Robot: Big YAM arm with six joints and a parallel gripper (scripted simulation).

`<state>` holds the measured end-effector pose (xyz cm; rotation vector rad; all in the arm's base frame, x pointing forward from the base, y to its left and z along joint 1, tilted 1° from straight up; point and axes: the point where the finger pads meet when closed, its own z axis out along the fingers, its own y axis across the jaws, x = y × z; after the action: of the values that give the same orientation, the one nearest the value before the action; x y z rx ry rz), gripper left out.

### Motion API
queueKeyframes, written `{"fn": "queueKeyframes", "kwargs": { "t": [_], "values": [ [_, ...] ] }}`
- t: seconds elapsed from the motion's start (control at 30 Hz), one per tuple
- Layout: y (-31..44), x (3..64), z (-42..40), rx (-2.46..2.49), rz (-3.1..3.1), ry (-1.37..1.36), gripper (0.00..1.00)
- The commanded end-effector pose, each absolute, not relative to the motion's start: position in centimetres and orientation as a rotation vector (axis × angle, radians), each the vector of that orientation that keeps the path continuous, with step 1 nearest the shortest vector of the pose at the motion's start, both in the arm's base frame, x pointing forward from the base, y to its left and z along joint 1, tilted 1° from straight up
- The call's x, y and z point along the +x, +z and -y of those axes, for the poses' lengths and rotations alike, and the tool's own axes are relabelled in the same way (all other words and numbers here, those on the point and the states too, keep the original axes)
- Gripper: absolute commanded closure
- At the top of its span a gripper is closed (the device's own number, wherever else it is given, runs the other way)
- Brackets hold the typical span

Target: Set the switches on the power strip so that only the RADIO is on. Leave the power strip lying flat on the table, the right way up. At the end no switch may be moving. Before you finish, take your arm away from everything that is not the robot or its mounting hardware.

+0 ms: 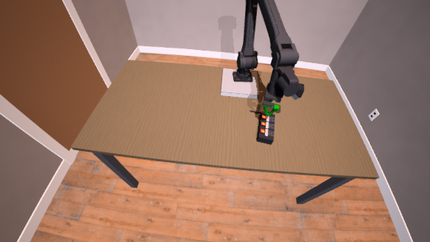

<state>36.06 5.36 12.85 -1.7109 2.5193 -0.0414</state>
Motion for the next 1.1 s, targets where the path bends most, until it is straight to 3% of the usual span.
{"fn": "queueKeyframes", "kwargs": {
  "t": [0.0, 0.2, 0.4, 0.73, 1.07],
  "values": [
    [15.9, 37.5, -6.1, -1.955, -2.354, -0.061, 0.0],
    [15.4, 35.4, -5.0, -2.084, -2.349, -0.027, 0.0],
    [17.6, 37.8, -5.8, -2.054, -2.286, -0.091, 0.0],
    [16.1, 36.4, -5.6, -2.07, -2.321, -0.056, 0.0],
    [14.5, 35.7, -6.0, -1.883, -2.49, -0.041, 0.0]
  ]
}}
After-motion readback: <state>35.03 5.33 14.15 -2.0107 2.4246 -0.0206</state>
